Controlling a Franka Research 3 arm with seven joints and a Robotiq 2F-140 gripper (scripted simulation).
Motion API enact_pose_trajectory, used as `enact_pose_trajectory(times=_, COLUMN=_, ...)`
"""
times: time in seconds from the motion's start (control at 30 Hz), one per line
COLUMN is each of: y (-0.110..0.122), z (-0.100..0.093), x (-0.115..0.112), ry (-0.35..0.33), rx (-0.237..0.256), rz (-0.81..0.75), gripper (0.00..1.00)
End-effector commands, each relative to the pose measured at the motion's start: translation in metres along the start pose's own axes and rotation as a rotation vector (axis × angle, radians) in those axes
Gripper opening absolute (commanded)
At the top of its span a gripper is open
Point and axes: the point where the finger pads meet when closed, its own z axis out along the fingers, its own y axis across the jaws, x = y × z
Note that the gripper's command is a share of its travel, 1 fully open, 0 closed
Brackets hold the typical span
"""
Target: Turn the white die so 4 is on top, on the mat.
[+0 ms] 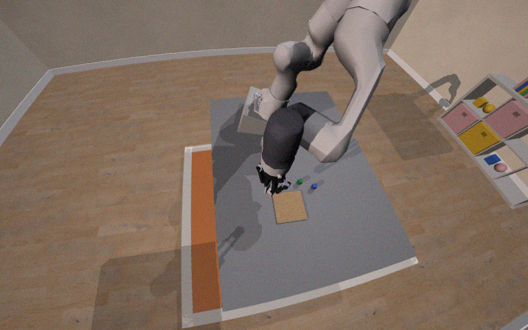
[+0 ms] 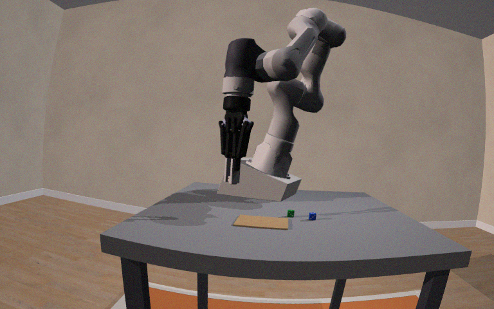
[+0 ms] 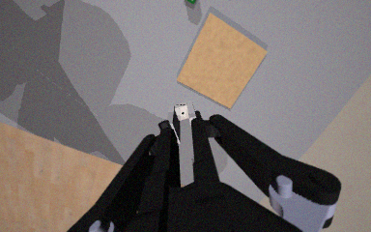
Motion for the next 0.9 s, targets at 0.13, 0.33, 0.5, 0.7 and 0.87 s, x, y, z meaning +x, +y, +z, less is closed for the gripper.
enact_pose_trajectory(times=0.13, y=0.024, z=-0.001, x=0.004, ry=-0.005, rx=0.002, rz=-0.248, gripper=0.09)
enact_pose_trajectory(times=0.33, y=0.045, z=0.0, x=0.01, ry=-0.005, rx=0.003, rz=-0.399, gripper=0.09)
enact_pose_trajectory(times=0.5, y=0.059, z=0.0, x=0.015, ry=-0.005, rx=0.003, rz=-0.498, gripper=0.09)
enact_pose_trajectory(times=0.7, y=0.078, z=0.001, x=0.023, ry=-0.006, rx=0.002, rz=-0.634, gripper=0.09)
enact_pose_trajectory(times=0.87, y=0.094, z=0.001, x=0.029, ry=-0.007, rx=0.002, rz=-0.742, gripper=0.09)
